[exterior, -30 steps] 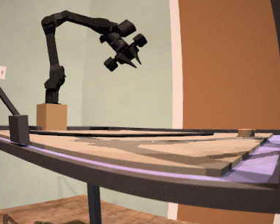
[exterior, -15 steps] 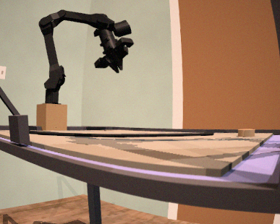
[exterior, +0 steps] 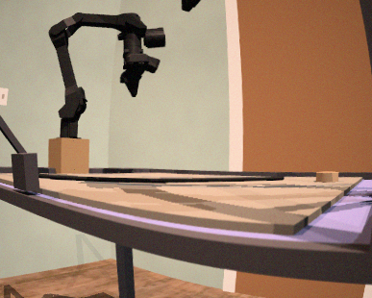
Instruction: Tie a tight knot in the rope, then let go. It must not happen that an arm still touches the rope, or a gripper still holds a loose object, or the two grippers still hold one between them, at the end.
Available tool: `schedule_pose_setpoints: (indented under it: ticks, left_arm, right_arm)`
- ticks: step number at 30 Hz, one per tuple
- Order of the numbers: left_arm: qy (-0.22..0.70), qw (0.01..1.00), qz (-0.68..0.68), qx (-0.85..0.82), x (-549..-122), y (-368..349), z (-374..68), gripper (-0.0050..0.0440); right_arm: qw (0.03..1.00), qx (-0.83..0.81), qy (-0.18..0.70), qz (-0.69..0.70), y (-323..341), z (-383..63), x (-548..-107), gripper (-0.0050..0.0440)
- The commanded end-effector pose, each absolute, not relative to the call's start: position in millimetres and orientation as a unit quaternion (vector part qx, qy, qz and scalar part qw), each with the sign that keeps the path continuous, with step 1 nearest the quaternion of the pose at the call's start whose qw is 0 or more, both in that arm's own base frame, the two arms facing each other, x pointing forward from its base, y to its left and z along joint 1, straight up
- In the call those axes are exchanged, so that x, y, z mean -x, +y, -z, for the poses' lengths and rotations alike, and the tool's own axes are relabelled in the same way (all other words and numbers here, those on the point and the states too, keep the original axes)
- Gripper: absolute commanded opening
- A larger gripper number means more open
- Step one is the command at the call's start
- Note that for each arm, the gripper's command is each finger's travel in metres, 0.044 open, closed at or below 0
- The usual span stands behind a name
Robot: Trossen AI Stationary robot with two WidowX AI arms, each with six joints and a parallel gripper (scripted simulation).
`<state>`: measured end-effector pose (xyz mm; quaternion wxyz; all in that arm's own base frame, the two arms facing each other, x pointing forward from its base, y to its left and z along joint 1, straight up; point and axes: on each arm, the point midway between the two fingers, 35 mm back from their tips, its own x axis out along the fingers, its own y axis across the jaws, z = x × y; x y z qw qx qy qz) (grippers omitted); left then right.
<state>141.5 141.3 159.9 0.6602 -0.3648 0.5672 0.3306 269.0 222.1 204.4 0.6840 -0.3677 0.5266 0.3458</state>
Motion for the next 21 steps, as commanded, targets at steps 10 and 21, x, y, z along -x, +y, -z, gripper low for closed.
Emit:
schedule_pose_setpoints:
  ticks: [10, 21]
  left_arm:
    - [0.602, 0.67, -0.302, 0.312, -129.1, 134.9, -170.9, 0.0085]
    - [0.602, 0.67, -0.301, 0.312, -130.3, 134.8, -170.5, 0.0085]
  right_arm:
    - [0.681, 0.309, 0.586, -0.311, 212.9, -205.4, -269.6, 0.0085]
    - [0.681, 0.309, 0.586, -0.311, 212.9, -205.4, -269.6, 0.0085]
